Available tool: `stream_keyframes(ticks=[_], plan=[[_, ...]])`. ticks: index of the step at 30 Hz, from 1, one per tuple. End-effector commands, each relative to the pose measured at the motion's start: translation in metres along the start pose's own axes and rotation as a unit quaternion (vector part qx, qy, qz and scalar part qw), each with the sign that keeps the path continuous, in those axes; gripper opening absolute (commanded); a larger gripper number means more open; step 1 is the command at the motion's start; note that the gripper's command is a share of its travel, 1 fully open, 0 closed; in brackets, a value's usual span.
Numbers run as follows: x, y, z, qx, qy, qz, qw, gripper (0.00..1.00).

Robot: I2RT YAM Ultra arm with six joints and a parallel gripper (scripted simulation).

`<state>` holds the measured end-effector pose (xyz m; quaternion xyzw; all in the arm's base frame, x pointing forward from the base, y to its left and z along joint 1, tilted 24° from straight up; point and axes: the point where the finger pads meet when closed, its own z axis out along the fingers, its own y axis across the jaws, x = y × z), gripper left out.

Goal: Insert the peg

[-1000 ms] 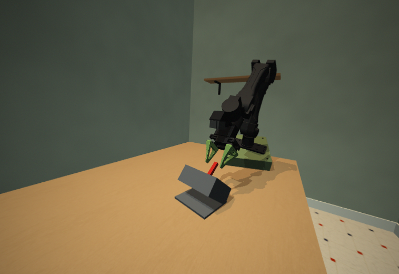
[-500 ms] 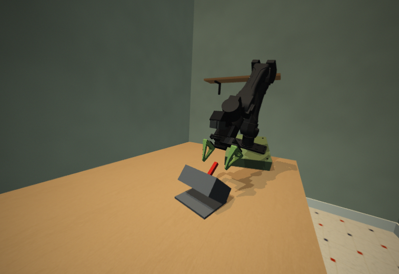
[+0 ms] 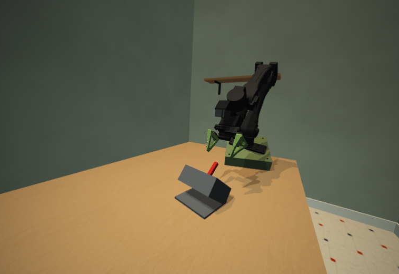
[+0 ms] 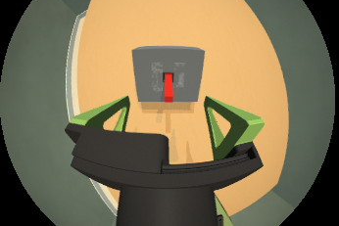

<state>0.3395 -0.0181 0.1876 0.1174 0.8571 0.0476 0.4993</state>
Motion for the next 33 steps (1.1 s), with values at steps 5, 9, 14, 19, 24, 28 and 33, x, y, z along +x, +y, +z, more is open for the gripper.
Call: stream_keyframes(ticks=[5, 9, 14, 19, 24, 28, 33], plan=[[-0.006, -0.001, -0.029, 0.002, 0.0, 0.002, 1.0, 1.0], [-0.006, -0.001, -0.039, 0.002, 0.001, 0.002, 1.0, 1.0], [-0.005, -0.002, -0.054, 0.002, 0.0, 0.001, 1.0, 1.0], [0.003, -0.002, -0.056, 0.006, 0.004, 0.003, 1.0, 1.0], [0.006, 0.001, -0.059, 0.003, 0.005, 0.004, 1.0, 1.0], [0.006, 0.001, -0.06, 0.003, 0.005, 0.004, 1.0, 1.0], [0.006, 0.001, -0.06, 0.003, 0.005, 0.004, 1.0, 1.0]])
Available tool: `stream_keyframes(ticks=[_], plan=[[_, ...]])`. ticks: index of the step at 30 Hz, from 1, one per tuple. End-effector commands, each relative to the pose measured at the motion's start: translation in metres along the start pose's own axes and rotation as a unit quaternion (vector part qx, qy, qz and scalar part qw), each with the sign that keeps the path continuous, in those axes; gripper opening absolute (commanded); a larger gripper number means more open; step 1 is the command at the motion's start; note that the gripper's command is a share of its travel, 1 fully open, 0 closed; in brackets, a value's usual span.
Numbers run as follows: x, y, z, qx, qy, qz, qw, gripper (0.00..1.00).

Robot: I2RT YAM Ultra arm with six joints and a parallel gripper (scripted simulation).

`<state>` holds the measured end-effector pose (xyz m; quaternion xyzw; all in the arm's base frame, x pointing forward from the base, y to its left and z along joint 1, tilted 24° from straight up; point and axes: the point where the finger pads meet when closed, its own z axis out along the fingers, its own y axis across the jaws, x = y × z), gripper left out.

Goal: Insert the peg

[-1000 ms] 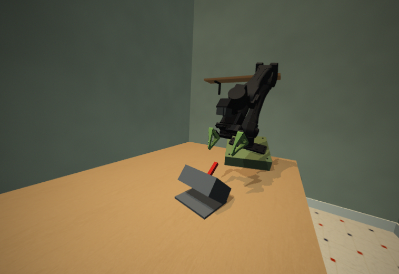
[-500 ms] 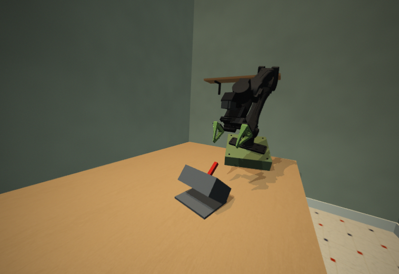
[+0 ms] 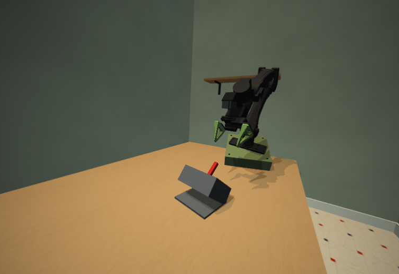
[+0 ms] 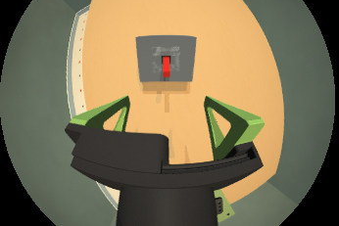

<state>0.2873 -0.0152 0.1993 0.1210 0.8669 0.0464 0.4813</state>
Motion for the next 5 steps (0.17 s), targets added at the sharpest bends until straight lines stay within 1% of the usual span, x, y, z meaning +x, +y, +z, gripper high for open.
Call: stream_keyframes(ticks=[1, 5], plan=[[-0.0092, 0.0035, -0.0089, -0.002, -0.015, 0.001, 1.0, 1.0], [-0.0092, 0.0035, -0.0089, -0.002, -0.015, 0.001, 1.0, 1.0]])
